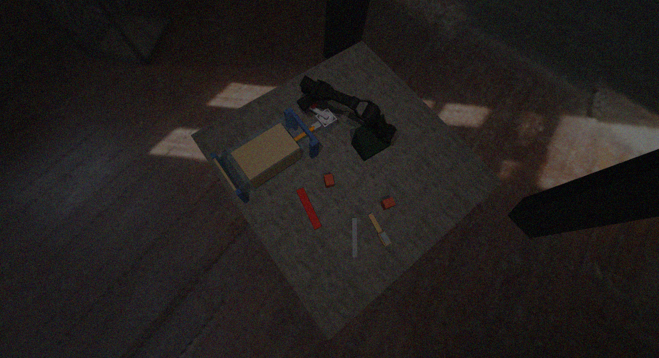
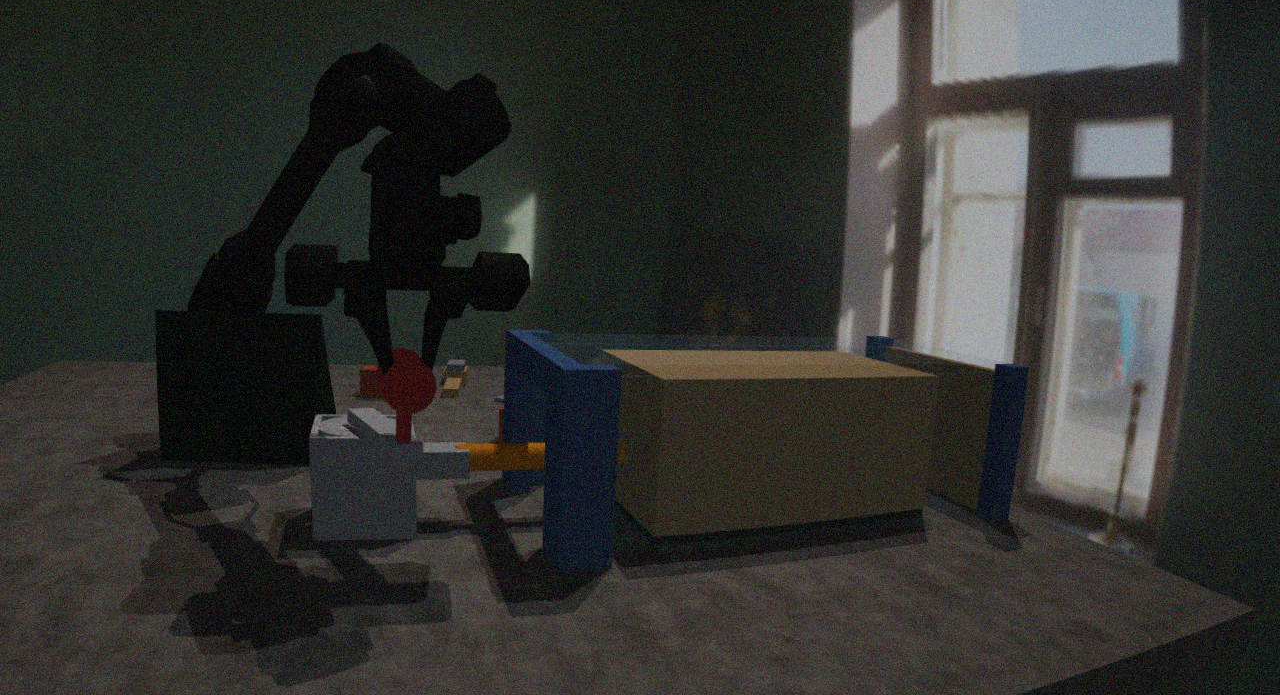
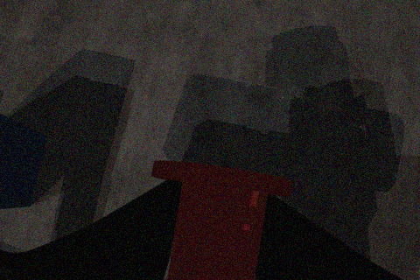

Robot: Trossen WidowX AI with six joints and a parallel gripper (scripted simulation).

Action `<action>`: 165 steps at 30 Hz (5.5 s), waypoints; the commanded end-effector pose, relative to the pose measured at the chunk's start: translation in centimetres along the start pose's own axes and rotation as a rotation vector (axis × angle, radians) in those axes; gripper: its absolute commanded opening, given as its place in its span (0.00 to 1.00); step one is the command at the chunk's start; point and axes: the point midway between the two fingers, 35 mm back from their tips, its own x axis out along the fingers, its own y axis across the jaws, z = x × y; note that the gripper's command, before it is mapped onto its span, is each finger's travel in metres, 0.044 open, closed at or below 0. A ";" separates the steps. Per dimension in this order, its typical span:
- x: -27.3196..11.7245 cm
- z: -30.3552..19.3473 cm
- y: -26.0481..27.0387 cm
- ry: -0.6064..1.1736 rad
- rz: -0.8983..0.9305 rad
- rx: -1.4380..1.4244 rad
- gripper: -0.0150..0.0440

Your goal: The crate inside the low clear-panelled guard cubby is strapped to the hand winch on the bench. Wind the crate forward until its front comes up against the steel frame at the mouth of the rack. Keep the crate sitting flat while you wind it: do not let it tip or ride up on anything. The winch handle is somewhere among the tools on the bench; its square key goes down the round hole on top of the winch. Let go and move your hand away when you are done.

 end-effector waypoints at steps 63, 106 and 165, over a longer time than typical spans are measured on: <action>-2.3 -7.7 7.2 0.057 0.031 -0.025 0.25; -4.8 -12.6 6.9 0.061 0.030 -0.024 0.25; -7.4 -17.6 2.1 0.064 0.026 -0.023 0.25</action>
